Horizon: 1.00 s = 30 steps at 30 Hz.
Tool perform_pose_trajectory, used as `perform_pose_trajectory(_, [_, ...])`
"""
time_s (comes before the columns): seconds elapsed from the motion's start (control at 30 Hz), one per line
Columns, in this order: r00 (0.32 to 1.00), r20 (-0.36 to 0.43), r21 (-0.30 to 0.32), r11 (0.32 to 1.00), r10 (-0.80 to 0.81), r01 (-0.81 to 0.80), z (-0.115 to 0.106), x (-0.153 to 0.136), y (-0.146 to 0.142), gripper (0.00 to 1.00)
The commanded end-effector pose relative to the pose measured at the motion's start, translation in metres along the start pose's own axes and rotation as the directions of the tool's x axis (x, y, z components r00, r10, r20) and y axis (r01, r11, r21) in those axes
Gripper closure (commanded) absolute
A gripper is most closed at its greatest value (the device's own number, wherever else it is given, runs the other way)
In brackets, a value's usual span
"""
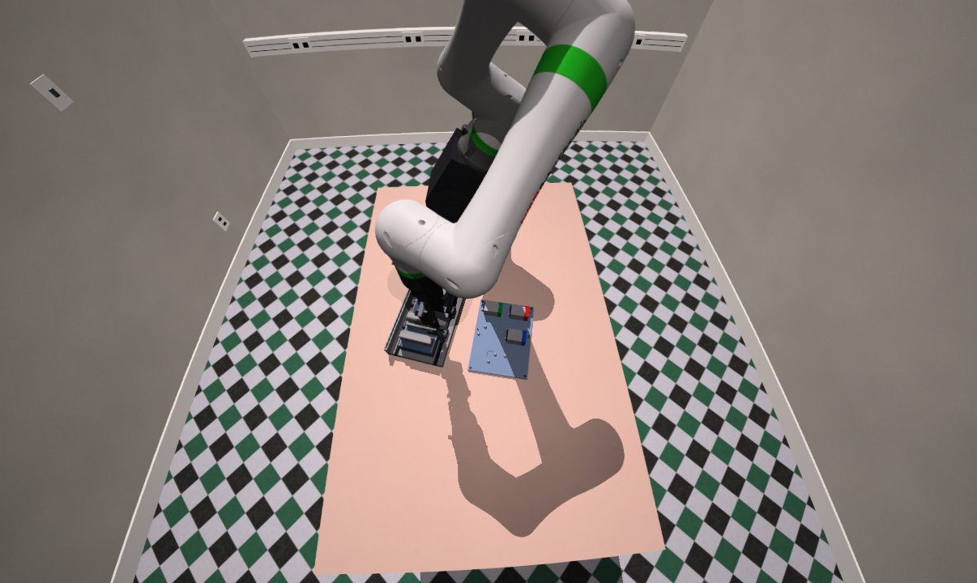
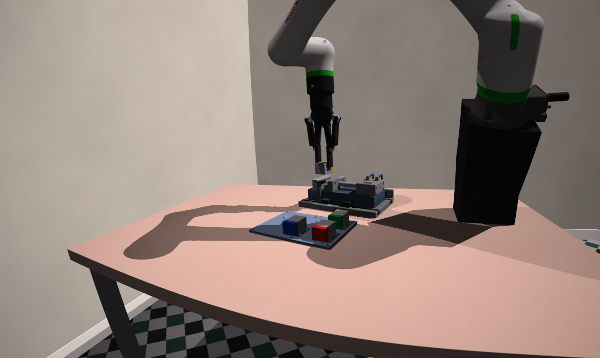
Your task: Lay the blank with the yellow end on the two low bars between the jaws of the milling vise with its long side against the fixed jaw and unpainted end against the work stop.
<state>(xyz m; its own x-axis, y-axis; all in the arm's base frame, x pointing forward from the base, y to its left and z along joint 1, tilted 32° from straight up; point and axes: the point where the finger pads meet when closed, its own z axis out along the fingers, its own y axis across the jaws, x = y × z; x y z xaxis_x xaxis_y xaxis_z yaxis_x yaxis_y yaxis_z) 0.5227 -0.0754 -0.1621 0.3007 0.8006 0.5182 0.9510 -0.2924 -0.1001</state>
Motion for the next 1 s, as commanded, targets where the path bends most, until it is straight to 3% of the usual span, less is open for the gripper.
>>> perform_pose_trajectory(0.0, [1.000, 0.000, -0.002, 1.000, 0.000, 0.000, -0.001, -0.012, 0.004, 0.90])
perform_pose_trajectory(0.33, [1.000, 0.000, -0.001, 1.000, 0.000, 0.000, 0.001, -0.050, 0.015, 0.90])
perform_pose_trajectory(0.97, [1.000, 0.000, -0.001, 1.000, 0.000, 0.000, 0.002, -0.087, 0.025, 0.90])
